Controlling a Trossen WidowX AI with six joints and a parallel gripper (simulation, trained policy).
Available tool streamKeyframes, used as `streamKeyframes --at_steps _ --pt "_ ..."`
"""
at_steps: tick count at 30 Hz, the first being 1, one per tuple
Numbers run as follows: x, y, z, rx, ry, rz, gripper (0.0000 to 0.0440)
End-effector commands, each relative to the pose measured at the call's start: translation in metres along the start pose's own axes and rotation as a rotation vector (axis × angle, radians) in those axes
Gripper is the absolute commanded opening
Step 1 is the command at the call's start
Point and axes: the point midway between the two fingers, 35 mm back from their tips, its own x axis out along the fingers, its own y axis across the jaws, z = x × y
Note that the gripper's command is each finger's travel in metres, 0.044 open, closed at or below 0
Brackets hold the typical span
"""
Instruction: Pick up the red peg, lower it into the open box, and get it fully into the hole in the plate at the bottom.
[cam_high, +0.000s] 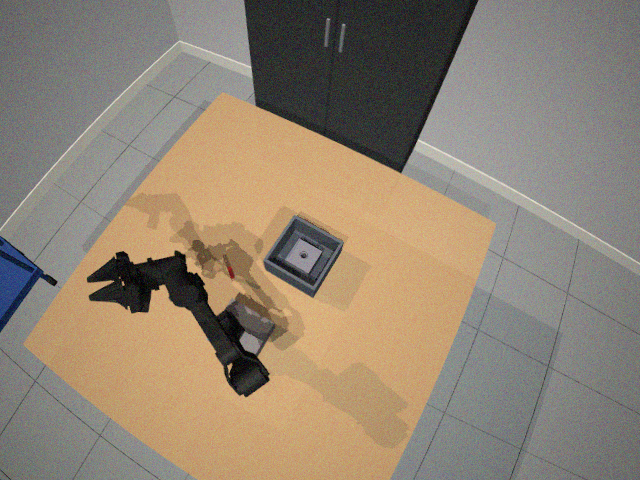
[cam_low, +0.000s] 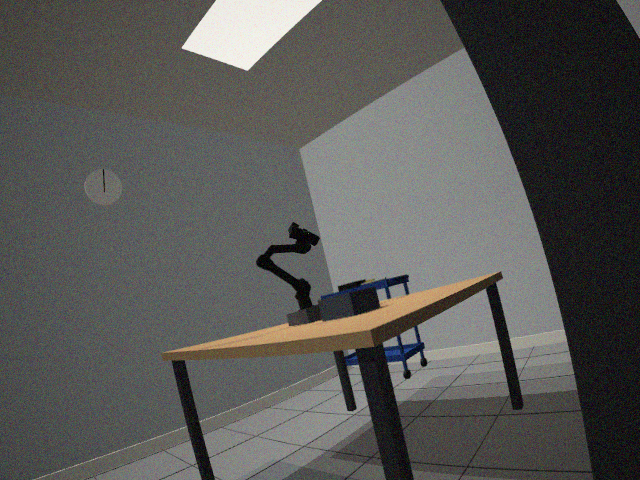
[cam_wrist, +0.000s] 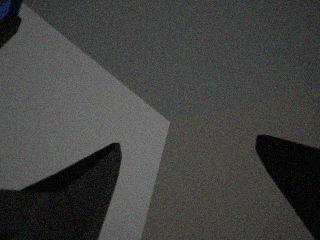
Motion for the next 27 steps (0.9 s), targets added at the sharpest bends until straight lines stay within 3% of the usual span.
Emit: streamKeyframes --at_steps 1,3,27 --pt "0.0 0.001 -0.004 0.025 0.023 0.005 0.0416" --pt "-0.002 0.004 -0.012 0.08 0.065 0.016 0.044" --pt "-0.051 0.063 -0.088 0.709 0.6 0.11 0.044"
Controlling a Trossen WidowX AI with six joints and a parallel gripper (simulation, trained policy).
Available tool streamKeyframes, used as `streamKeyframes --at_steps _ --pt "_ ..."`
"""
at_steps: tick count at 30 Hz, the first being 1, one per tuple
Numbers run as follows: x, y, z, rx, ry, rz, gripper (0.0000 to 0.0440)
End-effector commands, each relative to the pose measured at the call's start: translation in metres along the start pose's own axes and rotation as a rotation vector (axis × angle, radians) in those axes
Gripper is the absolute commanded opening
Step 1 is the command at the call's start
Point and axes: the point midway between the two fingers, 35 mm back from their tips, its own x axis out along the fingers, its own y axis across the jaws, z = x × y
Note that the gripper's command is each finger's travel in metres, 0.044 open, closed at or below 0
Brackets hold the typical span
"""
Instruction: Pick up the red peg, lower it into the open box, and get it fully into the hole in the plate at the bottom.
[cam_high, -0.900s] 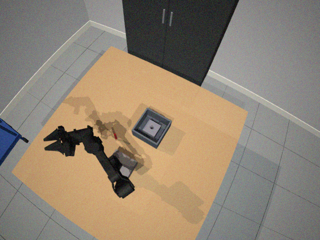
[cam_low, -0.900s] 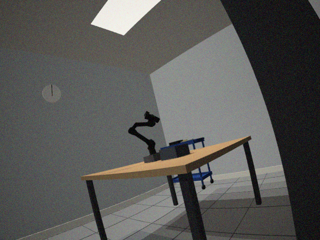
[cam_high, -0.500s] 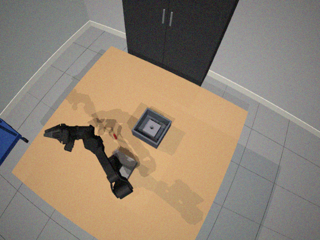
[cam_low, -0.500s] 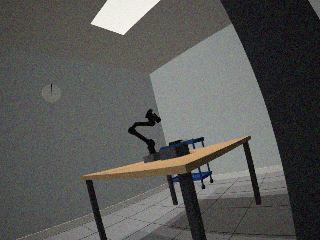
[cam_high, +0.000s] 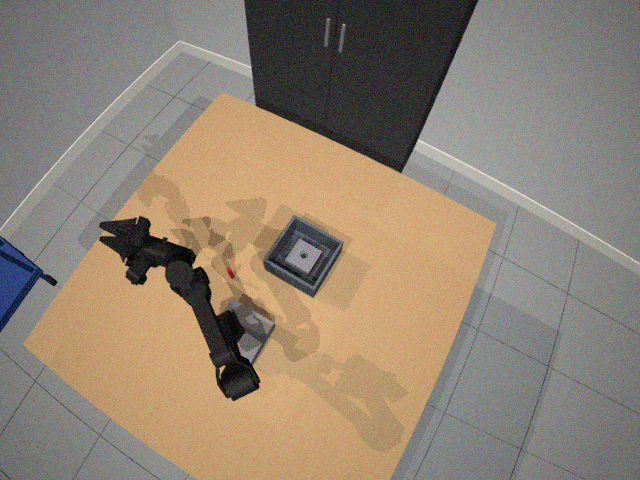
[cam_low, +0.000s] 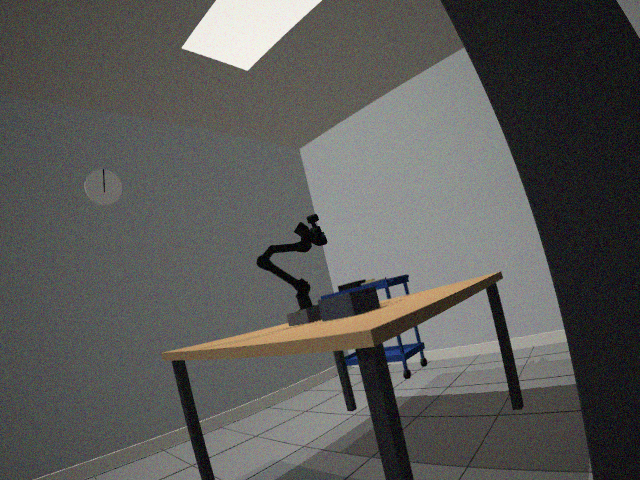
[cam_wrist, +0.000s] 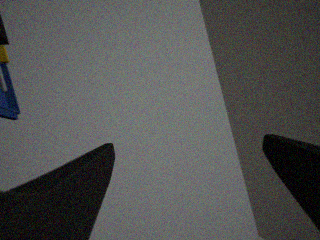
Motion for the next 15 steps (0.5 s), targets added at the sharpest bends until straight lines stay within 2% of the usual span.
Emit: streamKeyframes --at_steps 1,15 --pt "-0.003 -0.002 -0.017 0.096 0.088 -0.007 0.044" --pt "-0.027 0.011 -0.08 0.455 0.414 -0.047 0.044"
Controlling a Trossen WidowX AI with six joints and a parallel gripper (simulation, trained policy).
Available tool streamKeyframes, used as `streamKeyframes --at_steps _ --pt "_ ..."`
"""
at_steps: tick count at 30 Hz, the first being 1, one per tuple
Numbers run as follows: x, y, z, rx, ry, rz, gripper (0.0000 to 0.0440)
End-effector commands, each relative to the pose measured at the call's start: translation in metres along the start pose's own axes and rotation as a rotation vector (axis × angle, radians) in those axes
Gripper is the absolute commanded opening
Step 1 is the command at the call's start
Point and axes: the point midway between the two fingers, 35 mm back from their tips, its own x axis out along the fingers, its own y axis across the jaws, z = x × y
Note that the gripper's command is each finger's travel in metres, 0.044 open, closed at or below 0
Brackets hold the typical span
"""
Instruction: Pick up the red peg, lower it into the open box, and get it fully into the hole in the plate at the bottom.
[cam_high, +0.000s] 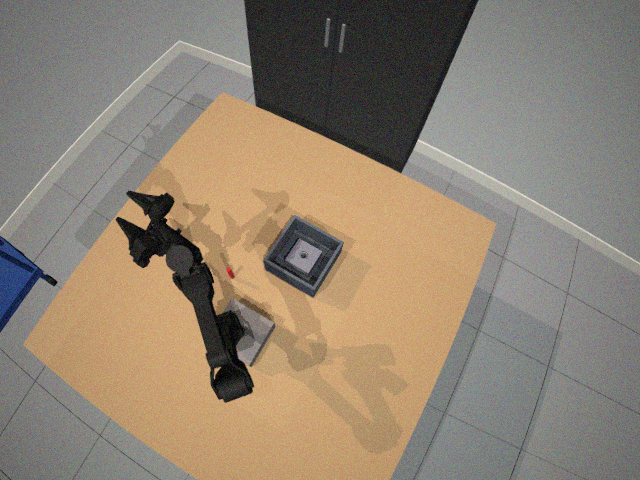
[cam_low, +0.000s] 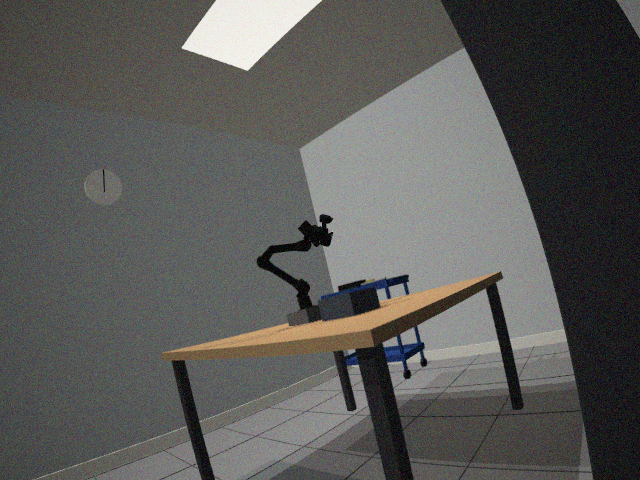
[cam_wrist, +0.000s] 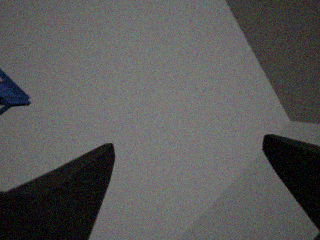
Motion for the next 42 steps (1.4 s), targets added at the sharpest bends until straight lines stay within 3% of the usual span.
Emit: streamKeyframes --at_steps 1,19,42 --pt "-0.002 -0.006 -0.017 0.096 0.086 -0.027 0.044" --pt "-0.036 -0.007 -0.1 0.551 0.485 -0.18 0.044" --pt "-0.112 0.015 -0.176 1.1 0.955 -0.52 0.044"
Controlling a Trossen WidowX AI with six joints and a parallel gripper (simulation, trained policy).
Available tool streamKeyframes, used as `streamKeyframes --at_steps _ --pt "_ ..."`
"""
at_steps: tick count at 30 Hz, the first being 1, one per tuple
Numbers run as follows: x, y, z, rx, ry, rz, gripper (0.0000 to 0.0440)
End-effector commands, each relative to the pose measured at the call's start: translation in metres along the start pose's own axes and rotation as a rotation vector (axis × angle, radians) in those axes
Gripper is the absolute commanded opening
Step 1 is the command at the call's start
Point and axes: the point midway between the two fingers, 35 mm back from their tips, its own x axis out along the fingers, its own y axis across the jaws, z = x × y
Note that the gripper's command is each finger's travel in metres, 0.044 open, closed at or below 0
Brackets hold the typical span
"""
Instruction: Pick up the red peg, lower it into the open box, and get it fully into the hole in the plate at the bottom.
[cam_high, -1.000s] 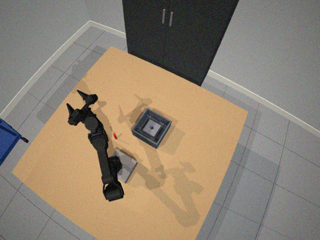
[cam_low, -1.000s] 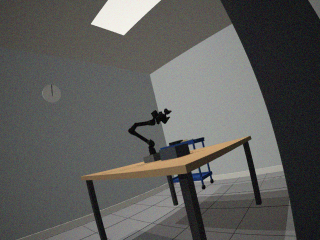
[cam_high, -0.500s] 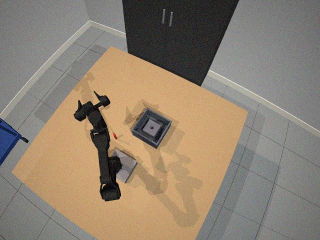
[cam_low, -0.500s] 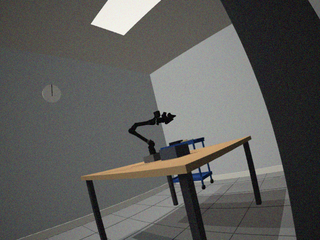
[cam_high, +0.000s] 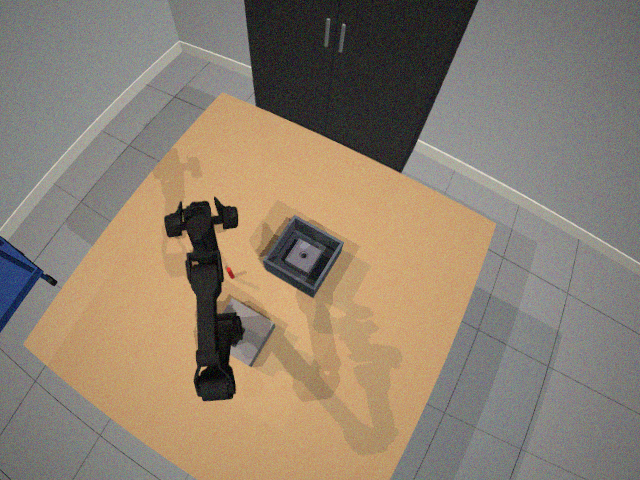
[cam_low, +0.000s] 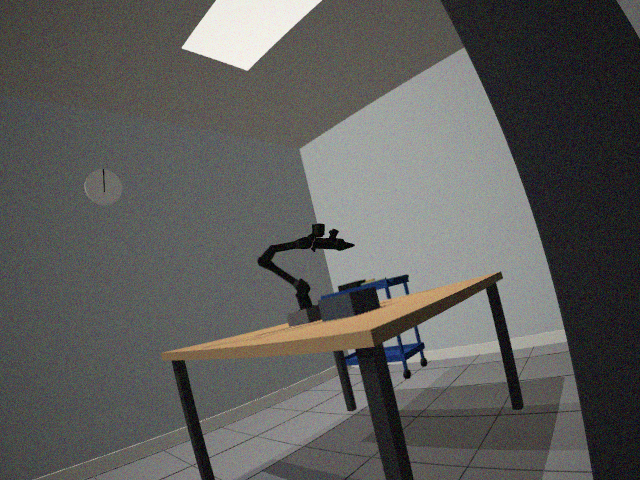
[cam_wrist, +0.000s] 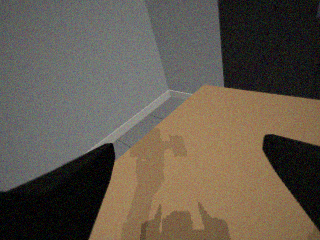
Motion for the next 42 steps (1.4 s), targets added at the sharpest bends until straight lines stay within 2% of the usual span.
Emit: streamKeyframes --at_steps 1,20,42 --pt "-0.001 -0.012 -0.008 0.101 0.051 -0.063 0.044" --pt "-0.018 -0.052 -0.079 0.585 0.36 -0.382 0.044" --pt "-0.052 -0.058 -0.167 1.008 0.749 -0.876 0.044"
